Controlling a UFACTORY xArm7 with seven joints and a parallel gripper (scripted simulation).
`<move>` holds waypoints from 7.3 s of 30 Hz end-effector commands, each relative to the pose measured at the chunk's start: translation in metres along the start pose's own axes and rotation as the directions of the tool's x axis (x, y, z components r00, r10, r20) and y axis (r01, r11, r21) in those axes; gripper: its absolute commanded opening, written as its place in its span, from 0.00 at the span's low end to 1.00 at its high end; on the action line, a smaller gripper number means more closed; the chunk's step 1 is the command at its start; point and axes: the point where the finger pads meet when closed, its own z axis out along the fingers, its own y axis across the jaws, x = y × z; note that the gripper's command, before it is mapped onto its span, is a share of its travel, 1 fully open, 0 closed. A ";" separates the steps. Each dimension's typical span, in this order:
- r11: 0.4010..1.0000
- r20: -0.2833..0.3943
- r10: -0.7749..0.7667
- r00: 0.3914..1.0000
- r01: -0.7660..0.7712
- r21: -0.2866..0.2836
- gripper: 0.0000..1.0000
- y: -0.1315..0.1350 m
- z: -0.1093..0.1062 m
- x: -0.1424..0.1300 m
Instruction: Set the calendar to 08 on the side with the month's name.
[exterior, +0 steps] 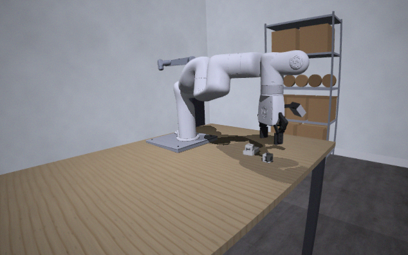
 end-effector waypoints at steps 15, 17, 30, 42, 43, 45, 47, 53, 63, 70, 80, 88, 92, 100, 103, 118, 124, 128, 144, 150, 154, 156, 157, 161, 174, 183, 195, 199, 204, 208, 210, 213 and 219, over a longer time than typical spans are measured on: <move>1.000 -0.001 0.002 1.000 -0.002 -0.002 1.00 0.001 0.053 0.000; 1.000 -0.001 0.002 1.000 -0.002 -0.002 1.00 0.001 0.055 0.000; 1.000 -0.001 0.002 1.000 -0.002 -0.002 1.00 0.001 0.067 0.001; 1.000 -0.001 0.002 1.000 -0.002 -0.002 1.00 0.001 0.092 0.001; 1.000 -0.001 0.002 1.000 -0.002 -0.002 1.00 0.001 0.093 0.001; 1.000 -0.001 0.002 1.000 -0.002 -0.002 1.00 0.001 0.093 0.001; 1.000 -0.001 0.002 1.000 -0.002 -0.002 1.00 0.001 0.093 0.001; 1.000 -0.001 0.002 1.000 -0.002 -0.002 1.00 0.001 0.093 0.001; 1.000 -0.001 0.002 1.000 -0.002 -0.002 1.00 0.001 0.093 0.001; 1.000 -0.001 0.002 1.000 -0.002 -0.002 1.00 0.001 0.093 0.001; 1.000 -0.001 0.002 1.000 -0.002 -0.002 1.00 0.001 0.093 0.001; 1.000 -0.001 0.002 1.000 -0.002 -0.002 1.00 0.001 0.093 0.001; 1.000 -0.001 0.002 1.000 -0.002 -0.002 1.00 0.001 0.093 0.001; 1.000 -0.001 0.002 1.000 -0.002 -0.002 1.00 0.001 0.093 0.001; 1.000 -0.001 0.002 1.000 -0.002 -0.002 1.00 0.001 0.093 0.001; 1.000 -0.001 0.002 1.000 -0.002 -0.002 1.00 0.001 0.093 0.001; 1.000 -0.001 0.002 1.000 -0.002 -0.002 1.00 0.001 0.093 0.001; 1.000 -0.001 0.002 1.000 -0.002 -0.002 1.00 0.001 0.093 0.001; 1.000 -0.001 0.002 1.000 -0.002 -0.002 1.00 0.001 0.067 0.001; 1.000 -0.001 0.002 1.000 -0.002 -0.002 1.00 0.001 0.042 0.000; 1.000 -0.001 0.002 1.000 -0.002 -0.002 1.00 0.001 0.037 0.000; 1.000 -0.001 0.002 1.000 -0.002 -0.002 1.00 0.001 0.034 0.000; 1.000 -0.001 0.002 1.000 -0.002 -0.002 1.00 0.001 0.034 0.000; 1.000 -0.001 0.002 1.000 -0.002 -0.002 1.00 0.001 0.033 0.000; 1.000 -0.001 0.007 1.000 -0.007 -0.003 1.00 0.001 0.033 0.001; 0.988 -0.006 0.152 0.988 -0.152 -0.008 1.00 -0.003 0.030 0.006; 0.872 -0.020 0.490 0.872 -0.490 -0.011 1.00 -0.012 0.023 0.019; 0.806 -0.024 0.592 0.806 -0.592 -0.010 1.00 -0.015 0.021 0.022; 0.721 -0.027 0.693 0.721 -0.693 -0.007 1.00 -0.019 0.019 0.026; 0.617 -0.030 0.787 0.617 -0.787 -0.003 1.00 -0.024 0.017 0.030; 0.561 -0.031 0.827 0.561 -0.828 -0.001 1.00 -0.026 0.017 0.031; 0.495 -0.031 0.869 0.494 -0.869 0.002 1.00 -0.029 0.016 0.033; 0.302 -0.030 0.953 0.302 -0.953 0.008 1.00 -0.036 0.014 0.037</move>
